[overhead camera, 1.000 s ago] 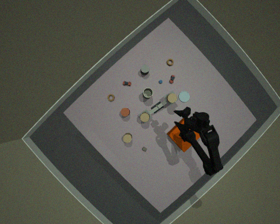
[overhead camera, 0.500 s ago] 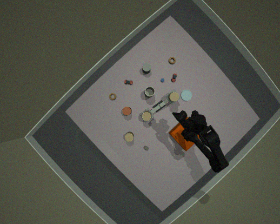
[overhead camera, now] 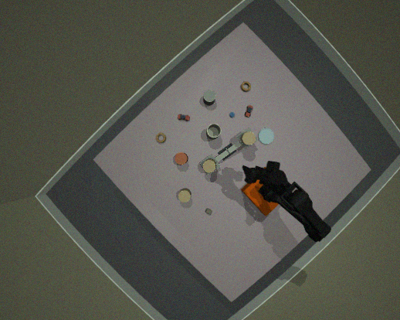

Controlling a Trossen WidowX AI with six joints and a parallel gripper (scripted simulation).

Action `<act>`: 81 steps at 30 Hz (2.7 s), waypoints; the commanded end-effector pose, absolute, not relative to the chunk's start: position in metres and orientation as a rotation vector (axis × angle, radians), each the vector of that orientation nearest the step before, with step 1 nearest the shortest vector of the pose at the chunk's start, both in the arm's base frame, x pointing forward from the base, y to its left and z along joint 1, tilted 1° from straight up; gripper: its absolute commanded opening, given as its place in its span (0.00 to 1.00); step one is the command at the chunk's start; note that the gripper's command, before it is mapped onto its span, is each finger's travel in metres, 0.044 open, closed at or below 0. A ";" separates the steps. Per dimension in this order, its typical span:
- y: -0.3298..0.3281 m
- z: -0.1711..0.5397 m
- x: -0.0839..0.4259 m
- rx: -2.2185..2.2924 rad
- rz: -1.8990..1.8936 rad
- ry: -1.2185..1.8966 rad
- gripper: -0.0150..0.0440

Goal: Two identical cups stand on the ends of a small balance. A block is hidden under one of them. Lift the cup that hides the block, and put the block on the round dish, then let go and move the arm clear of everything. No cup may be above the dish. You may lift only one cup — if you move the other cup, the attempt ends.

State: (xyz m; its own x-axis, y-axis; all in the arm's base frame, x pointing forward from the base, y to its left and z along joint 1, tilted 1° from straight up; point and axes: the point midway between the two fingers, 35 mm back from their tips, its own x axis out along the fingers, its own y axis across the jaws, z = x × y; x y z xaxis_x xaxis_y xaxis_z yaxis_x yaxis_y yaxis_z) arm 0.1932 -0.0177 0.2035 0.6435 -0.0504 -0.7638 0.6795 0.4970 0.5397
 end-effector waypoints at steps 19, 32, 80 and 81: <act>-0.008 0.202 0.195 0.238 -0.290 0.778 1.00; -0.002 0.204 0.202 0.026 -0.212 0.814 1.00; 0.092 0.110 0.345 -1.011 0.951 1.301 1.00; 0.093 0.106 0.347 -1.022 0.976 1.302 1.00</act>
State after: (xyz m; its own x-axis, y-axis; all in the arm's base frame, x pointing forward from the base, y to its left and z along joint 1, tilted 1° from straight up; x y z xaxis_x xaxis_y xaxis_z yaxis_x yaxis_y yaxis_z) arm 0.3408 0.0883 0.1133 0.0657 -0.0177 -0.9977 -0.9393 0.3365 -0.0678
